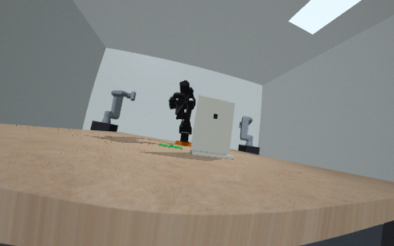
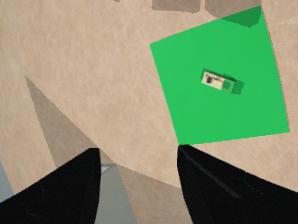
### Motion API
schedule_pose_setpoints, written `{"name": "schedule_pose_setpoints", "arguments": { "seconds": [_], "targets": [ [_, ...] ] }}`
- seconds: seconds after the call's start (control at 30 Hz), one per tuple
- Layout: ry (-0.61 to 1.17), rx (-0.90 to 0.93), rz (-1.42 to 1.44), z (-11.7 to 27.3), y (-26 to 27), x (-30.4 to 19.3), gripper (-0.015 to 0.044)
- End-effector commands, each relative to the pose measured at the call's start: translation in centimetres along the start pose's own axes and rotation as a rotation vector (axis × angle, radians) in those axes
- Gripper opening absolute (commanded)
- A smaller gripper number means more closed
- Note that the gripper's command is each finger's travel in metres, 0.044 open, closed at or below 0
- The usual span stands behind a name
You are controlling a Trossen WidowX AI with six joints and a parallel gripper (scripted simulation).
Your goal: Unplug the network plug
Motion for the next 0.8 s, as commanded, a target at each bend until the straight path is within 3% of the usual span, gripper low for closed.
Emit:
{"name": "schedule_pose_setpoints", "arguments": {
  "seconds": [0.0, 0.67, 0.77],
  "targets": [
    [-0.004, -0.003, -0.003, 1.0, 0.8, 0.2, 0.0156],
    [-0.006, 0.003, -0.006, 5.8, 3.3, 0.7, 0.0156],
    [-0.006, 0.003, -0.006, 5.8, 3.3, 0.7, 0.0235]
  ]
}}
Point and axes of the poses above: the point midway between the two fingers, 35 mm back from their tips, its own z axis back along the fingers, its own y axis across the jaws, x = y × z, the point moved 3 cm from there along z, back along the fingers, and after that the axes turned 10 degrees about z, right-handed, at the moved point
